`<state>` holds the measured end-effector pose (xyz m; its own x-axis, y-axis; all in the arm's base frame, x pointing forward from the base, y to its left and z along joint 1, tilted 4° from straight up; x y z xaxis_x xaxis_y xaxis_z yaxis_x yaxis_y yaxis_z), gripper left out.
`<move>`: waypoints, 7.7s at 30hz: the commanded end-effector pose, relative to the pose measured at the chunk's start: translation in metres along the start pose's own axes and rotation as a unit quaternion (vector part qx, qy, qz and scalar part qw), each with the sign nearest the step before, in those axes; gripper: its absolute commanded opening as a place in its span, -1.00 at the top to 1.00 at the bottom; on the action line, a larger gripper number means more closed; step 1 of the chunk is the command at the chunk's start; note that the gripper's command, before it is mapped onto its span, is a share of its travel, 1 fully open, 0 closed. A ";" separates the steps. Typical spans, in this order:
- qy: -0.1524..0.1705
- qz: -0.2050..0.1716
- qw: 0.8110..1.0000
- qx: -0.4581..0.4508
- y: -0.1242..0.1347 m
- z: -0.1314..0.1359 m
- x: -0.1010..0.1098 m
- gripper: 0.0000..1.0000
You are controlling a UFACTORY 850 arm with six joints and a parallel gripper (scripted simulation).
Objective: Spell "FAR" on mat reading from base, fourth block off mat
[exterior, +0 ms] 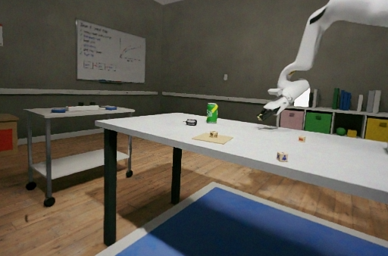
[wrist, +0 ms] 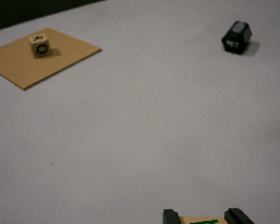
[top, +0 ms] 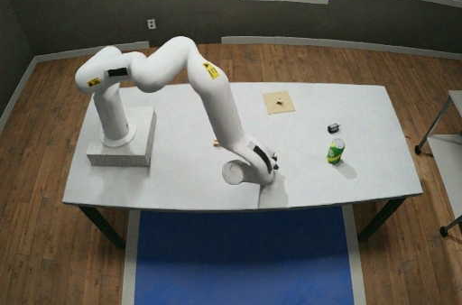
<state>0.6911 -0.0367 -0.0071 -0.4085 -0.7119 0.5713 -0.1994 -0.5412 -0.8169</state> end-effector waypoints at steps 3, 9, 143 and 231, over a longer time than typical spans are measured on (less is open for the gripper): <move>0.011 0.051 0.999 0.003 0.000 0.000 0.000 0.54; 0.011 0.052 0.999 0.003 0.001 0.000 -0.001 0.54; 0.011 0.052 0.999 0.003 0.023 -0.003 -0.018 0.14; -0.065 -0.433 0.899 0.002 -0.039 0.006 0.011 -1.00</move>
<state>0.6975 -0.0254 0.0297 0.0052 -0.0833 0.9965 -0.3875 -0.9188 -0.0748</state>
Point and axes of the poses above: the point where the finger pads meet when closed, its own x axis back along the fingers, its own z axis across the jaws, y = z × x, the point moved 1 cm from there along x, back along the fingers, and after that the axes turned 9 degrees about x, right-handed, at the moved point
